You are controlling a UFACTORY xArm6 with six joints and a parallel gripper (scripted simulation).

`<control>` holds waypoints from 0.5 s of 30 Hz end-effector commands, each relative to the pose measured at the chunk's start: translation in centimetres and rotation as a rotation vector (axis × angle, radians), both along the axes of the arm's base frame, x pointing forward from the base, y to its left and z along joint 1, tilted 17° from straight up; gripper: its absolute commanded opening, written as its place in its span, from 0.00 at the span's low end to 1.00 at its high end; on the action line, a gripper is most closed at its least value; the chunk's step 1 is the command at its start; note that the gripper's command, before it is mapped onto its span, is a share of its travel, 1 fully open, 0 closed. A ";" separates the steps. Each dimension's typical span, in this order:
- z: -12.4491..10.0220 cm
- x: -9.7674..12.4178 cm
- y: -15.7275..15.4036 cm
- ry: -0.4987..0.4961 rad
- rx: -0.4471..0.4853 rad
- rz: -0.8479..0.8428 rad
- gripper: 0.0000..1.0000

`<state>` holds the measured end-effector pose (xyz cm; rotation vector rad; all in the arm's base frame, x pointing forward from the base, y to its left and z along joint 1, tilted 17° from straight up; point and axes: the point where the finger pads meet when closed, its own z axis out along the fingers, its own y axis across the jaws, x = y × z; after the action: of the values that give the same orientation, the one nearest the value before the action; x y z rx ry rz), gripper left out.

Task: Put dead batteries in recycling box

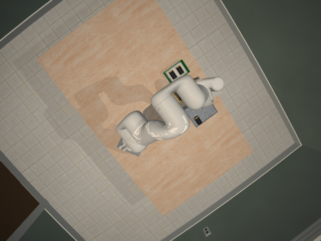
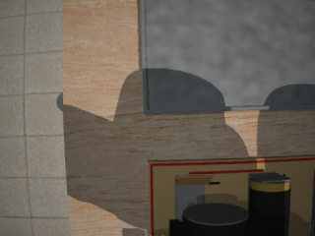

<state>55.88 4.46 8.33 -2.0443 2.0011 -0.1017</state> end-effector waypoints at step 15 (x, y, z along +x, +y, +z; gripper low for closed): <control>-1.4 0.6 0.2 -0.004 0.000 0.000 0.28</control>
<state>56.06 4.54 7.90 -2.0435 2.0004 -0.1033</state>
